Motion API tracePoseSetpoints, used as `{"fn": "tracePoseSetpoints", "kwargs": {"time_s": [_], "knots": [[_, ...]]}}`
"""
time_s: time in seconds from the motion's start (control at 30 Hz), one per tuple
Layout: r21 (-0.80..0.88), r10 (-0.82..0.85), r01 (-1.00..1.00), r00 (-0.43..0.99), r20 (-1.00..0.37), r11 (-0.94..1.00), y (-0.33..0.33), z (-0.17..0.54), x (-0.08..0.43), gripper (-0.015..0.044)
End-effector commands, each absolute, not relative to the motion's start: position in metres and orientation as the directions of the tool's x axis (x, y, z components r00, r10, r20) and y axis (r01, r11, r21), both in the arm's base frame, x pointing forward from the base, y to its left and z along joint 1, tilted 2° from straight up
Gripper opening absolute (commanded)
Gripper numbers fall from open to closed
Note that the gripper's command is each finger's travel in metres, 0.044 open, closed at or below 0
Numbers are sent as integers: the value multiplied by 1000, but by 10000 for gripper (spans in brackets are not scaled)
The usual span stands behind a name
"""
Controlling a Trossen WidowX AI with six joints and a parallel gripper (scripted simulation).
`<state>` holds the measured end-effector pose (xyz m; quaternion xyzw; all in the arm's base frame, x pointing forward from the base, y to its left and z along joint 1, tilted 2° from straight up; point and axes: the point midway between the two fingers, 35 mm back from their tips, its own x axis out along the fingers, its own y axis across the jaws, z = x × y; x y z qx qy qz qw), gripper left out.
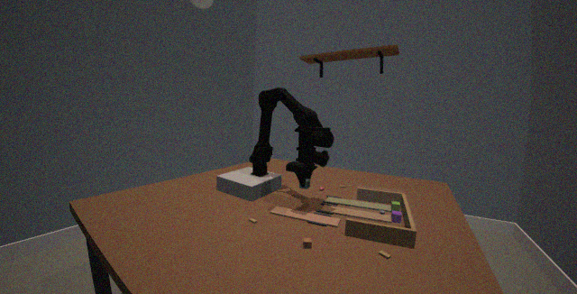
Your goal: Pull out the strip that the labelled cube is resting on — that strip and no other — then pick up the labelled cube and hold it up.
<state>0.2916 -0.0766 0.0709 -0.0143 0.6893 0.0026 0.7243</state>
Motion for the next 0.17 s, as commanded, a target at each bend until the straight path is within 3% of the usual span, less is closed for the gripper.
{"fn": "tracePoseSetpoints", "kwargs": {"time_s": [0.0, 0.13], "knots": [[-21, -20, -17, 47, -999, 1000, -77, 71, 291, 0], [-21, -20, -17, 47, -999, 1000, -77, 71, 291, 0]]}}
